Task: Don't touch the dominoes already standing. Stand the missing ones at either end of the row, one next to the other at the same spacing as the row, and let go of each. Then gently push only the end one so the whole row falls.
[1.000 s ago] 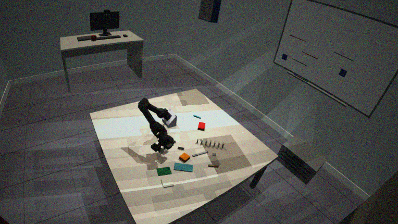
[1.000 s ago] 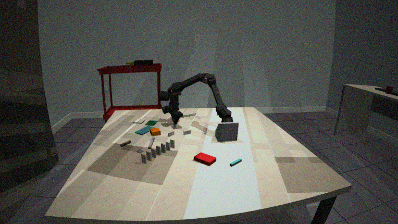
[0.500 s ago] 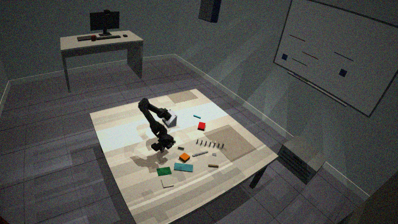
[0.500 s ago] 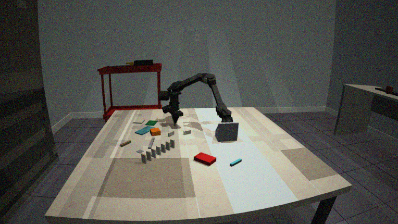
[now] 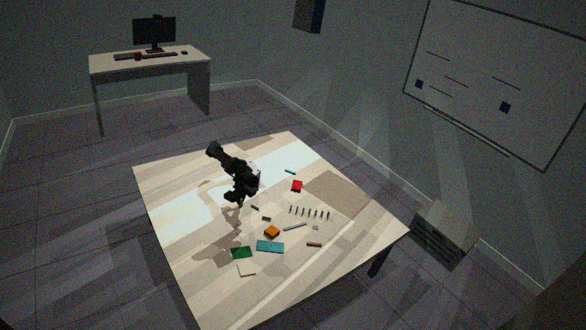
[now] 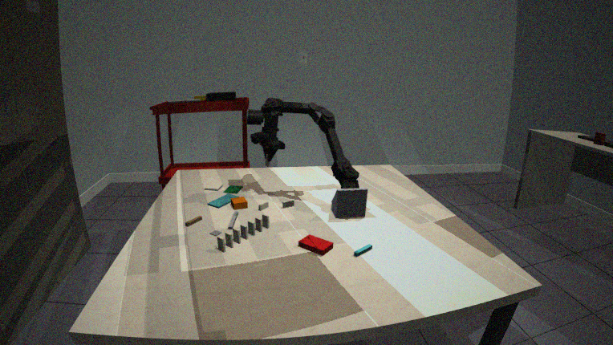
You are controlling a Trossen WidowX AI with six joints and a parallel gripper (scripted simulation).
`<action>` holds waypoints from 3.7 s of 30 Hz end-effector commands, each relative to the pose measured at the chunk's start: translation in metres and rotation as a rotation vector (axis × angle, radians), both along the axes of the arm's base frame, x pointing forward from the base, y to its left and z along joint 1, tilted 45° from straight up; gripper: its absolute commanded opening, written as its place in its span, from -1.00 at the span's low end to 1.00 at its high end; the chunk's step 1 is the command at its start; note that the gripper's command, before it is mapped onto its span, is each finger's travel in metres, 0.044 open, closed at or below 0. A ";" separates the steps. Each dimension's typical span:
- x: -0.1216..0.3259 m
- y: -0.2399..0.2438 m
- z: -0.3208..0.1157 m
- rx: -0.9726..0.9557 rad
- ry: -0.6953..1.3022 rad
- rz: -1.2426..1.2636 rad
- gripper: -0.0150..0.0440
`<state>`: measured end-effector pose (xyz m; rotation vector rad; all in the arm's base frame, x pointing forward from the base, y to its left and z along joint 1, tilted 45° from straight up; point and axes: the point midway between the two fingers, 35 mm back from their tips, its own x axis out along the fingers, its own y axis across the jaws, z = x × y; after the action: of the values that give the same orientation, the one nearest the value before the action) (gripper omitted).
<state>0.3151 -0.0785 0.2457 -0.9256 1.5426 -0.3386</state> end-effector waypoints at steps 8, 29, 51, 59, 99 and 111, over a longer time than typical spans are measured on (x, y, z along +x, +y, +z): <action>0.031 0.075 -0.066 0.045 0.087 0.100 -0.13; 0.011 0.203 -0.212 0.009 0.332 0.219 -0.13; 0.012 0.130 -0.287 0.007 0.330 0.220 -0.13; 0.008 0.114 -0.300 0.004 0.330 0.218 -0.13; 0.009 0.208 -0.207 0.014 0.330 0.214 1.00; 0.044 0.065 -0.171 0.000 0.339 0.225 1.00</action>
<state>0.3598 0.0096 0.0699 -1.1621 1.7145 -0.0250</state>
